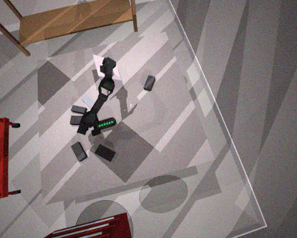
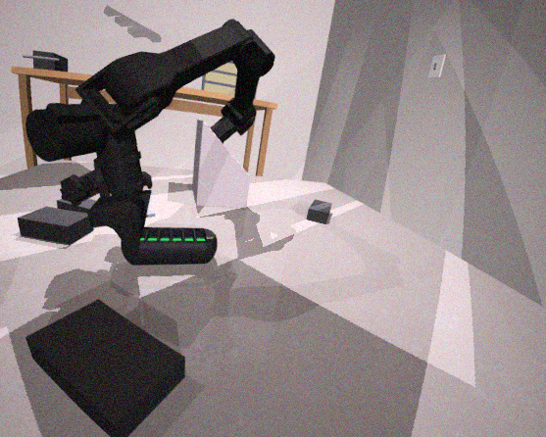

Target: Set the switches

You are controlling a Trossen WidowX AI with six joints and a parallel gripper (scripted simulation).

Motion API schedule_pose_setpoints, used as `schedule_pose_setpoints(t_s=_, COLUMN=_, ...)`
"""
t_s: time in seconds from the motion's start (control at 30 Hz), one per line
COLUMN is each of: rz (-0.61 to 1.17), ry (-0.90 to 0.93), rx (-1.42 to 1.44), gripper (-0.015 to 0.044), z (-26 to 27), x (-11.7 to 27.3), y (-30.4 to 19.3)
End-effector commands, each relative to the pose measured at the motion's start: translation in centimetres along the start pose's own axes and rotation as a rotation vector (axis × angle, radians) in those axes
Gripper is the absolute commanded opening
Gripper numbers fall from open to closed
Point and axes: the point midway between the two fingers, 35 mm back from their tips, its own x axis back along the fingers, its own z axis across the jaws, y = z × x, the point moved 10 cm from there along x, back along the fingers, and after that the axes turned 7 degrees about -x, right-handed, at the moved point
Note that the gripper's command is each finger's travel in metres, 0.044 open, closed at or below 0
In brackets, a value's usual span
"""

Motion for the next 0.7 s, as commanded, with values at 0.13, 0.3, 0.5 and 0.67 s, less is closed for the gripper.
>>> schedule_pose_setpoints(t_s=0.13, rz=0.004, ry=0.001, rx=-0.005, gripper=0.0325, z=0.0, x=0.0, y=0.0)
schedule_pose_setpoints(t_s=0.3, rz=0.004, ry=0.001, rx=-0.005, gripper=0.0336, z=0.0, x=0.3, y=-0.2)
schedule_pose_setpoints(t_s=0.5, rz=-0.002, ry=0.001, rx=-0.005, gripper=0.0336, z=-0.1, x=0.7, y=-0.5)
schedule_pose_setpoints(t_s=0.67, rz=-0.010, ry=0.002, rx=-0.005, gripper=0.0336, z=-0.1, x=1.0, y=-0.8)
